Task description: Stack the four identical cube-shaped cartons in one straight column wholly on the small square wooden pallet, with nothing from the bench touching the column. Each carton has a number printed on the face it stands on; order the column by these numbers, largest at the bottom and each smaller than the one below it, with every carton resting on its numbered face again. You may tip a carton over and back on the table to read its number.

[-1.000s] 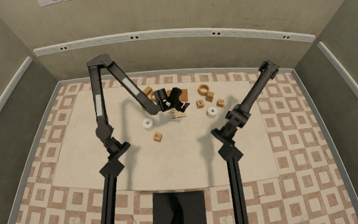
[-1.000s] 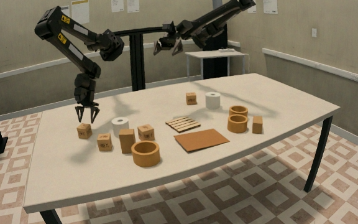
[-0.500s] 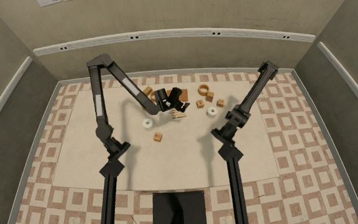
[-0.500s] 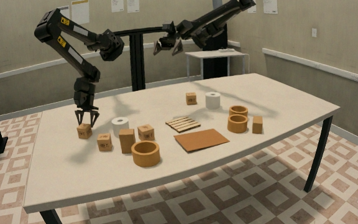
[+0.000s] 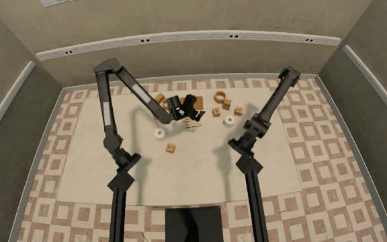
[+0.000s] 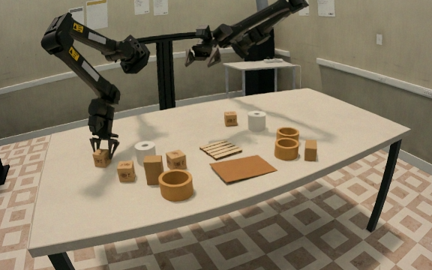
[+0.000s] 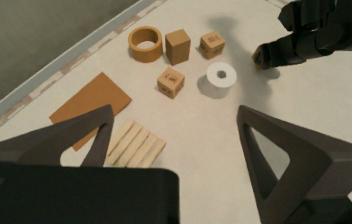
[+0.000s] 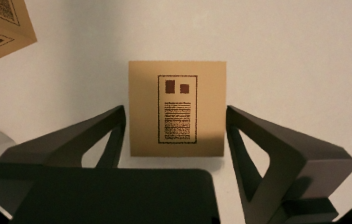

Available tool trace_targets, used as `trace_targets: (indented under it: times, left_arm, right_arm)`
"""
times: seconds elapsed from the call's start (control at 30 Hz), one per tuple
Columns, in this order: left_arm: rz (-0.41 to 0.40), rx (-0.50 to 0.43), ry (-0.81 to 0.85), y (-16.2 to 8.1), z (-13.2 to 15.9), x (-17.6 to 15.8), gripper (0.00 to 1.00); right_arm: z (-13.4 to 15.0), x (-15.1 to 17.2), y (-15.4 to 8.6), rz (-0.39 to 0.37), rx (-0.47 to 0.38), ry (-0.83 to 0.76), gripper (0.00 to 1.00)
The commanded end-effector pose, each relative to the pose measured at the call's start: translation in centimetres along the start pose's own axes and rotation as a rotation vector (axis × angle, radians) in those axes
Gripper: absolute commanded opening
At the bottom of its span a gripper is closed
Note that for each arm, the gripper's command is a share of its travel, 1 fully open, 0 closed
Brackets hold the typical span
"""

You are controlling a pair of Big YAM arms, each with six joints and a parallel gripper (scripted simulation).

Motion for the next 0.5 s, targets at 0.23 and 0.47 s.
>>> trace_targets:
  times: [0.23, 0.47]
  left_arm:
    - [-0.015, -0.002, -0.003, 0.4, -0.2, 0.4, 1.00]
    - [-0.015, -0.002, -0.003, 0.4, -0.2, 0.4, 1.00]
  right_arm:
    - [0.5, -0.5, 1.8, 0.009, 0.015, 0.015, 0.79]
    - [0.7, -0.5, 1.2, 0.009, 0.020, 0.015, 0.66]
Point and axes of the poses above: on each arm, the point where the finger pads meet when closed, its own y axis out along the fingers, its own x axis across the jaws, z = x × y, the point moved 5 cm from there along -y, back along the fingers, and after that the axes turned 11 degrees about y, right-handed, at the moved point
